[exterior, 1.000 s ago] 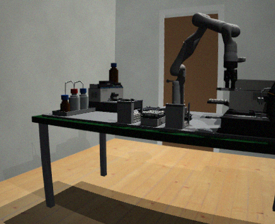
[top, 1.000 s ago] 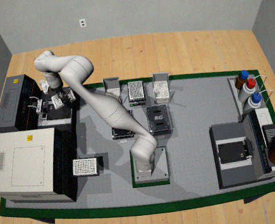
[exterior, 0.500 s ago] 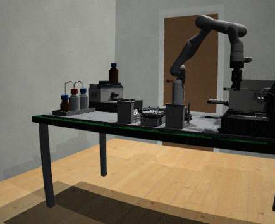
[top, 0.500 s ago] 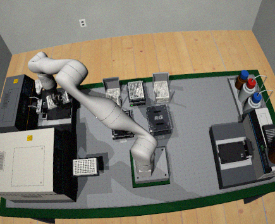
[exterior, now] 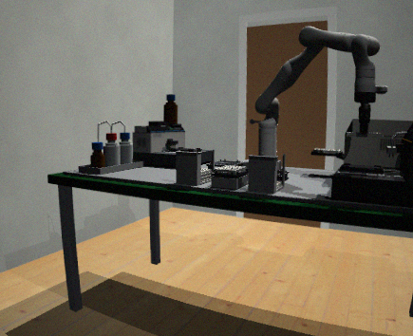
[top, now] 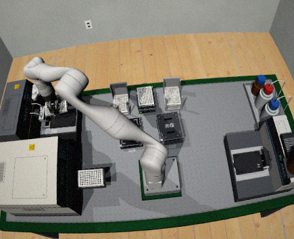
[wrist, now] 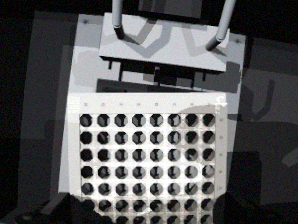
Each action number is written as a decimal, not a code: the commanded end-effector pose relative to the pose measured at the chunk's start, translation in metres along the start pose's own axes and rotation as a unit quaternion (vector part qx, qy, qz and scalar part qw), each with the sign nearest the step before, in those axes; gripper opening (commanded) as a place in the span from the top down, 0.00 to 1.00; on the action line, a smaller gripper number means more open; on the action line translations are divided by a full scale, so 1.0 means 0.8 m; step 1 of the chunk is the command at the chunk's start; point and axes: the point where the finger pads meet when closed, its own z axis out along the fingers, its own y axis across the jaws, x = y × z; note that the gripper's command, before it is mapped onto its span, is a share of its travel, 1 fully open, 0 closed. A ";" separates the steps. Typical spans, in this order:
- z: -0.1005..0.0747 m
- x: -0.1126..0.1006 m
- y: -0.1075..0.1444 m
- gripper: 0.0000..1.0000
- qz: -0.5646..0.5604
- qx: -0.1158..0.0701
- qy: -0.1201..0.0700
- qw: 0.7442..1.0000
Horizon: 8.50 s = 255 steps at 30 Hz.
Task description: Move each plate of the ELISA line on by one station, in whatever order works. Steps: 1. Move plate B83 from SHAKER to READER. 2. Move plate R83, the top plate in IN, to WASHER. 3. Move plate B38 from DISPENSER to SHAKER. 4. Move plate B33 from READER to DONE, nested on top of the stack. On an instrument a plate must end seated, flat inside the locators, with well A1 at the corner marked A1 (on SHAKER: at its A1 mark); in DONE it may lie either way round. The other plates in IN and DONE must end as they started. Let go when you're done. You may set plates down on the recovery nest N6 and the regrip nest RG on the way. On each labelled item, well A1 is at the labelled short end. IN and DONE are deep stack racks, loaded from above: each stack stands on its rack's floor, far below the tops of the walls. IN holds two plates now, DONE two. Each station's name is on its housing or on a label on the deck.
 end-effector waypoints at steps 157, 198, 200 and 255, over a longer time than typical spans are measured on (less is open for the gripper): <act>0.122 0.001 0.001 0.06 0.061 0.000 0.000 0.998; 0.134 0.001 0.001 0.06 0.061 0.000 0.000 0.998; 0.135 0.001 0.001 0.06 0.061 0.000 0.000 0.998; 0.095 0.001 0.001 0.00 0.061 0.000 0.000 0.998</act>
